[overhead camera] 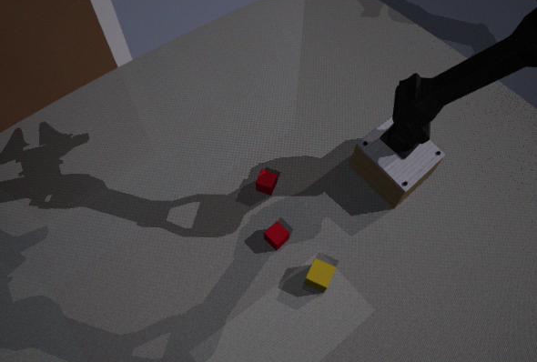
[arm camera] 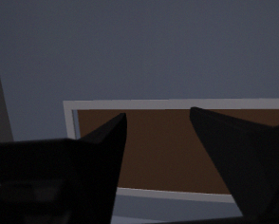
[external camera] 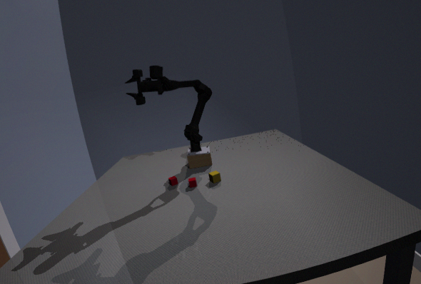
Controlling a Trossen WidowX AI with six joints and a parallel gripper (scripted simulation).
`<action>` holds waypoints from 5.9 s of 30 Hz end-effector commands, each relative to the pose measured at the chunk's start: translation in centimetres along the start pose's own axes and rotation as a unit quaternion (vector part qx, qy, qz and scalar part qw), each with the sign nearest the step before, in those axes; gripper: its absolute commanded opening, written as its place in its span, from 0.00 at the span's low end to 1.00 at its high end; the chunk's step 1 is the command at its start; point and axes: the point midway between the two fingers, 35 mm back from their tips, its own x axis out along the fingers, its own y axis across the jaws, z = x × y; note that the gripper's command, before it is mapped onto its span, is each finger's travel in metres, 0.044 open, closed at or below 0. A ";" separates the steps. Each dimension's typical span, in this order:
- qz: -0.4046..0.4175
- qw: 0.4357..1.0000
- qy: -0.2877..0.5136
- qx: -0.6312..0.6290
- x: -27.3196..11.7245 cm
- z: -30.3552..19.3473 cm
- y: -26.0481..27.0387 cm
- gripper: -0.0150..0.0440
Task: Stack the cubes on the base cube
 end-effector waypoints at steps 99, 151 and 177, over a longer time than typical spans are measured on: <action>0.295 -0.232 0.690 -0.619 -24.6 -13.5 -42.7 0.70; 0.288 -0.226 0.692 -0.621 -23.6 -13.3 -31.8 0.43; 0.173 -0.121 0.730 -0.650 -31.1 -15.6 -32.1 0.43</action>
